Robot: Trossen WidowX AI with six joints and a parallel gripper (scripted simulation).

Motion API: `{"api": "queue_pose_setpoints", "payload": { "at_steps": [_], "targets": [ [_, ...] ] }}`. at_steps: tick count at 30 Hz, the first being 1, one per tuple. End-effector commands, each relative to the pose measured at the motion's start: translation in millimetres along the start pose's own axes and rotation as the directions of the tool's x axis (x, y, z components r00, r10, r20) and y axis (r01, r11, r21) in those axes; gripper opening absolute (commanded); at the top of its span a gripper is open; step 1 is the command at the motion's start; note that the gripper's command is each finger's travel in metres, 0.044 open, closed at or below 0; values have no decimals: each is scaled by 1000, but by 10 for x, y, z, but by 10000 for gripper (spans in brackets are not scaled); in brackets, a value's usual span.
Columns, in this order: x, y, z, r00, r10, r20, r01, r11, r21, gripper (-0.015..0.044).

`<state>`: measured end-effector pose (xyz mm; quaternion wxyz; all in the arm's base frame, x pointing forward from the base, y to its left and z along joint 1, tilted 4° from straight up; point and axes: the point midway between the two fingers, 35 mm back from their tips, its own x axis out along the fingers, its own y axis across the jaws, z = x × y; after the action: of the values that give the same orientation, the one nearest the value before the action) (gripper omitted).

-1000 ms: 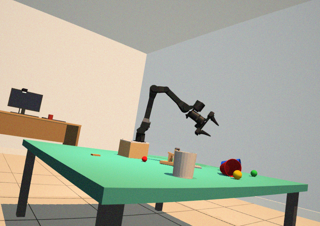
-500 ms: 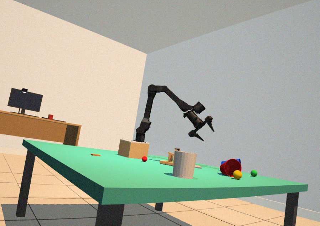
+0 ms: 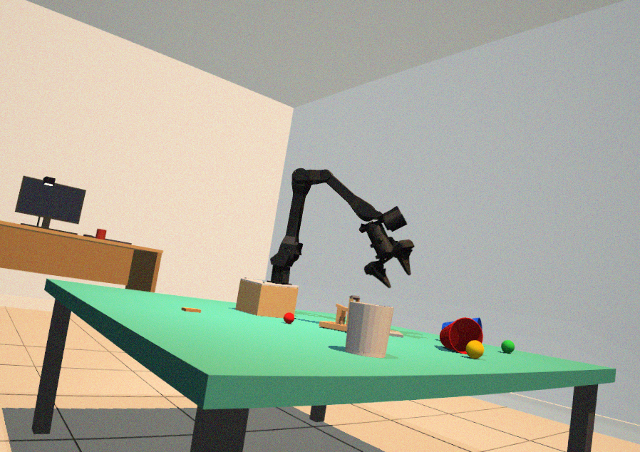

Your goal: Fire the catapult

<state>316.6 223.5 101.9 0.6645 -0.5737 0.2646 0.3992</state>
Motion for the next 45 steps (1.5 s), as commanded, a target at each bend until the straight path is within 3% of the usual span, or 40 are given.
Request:
{"api": "queue_pose_setpoints", "payload": {
  "at_steps": [1,14,28,34,39,45],
  "targets": [
    [-1,79,-188,998,53,-40,-48,993,108,440],
    [-85,299,-759,963,221,-158,-122,871,476,440],
    [-290,587,-1267,881,410,-234,-65,596,800,440],
    [-399,706,-1437,836,488,-248,0,453,891,440],
    [-413,720,-1455,831,497,-249,9,436,900,440],
    [-21,957,-1574,831,497,-250,9,437,900,440]
  ]
}}
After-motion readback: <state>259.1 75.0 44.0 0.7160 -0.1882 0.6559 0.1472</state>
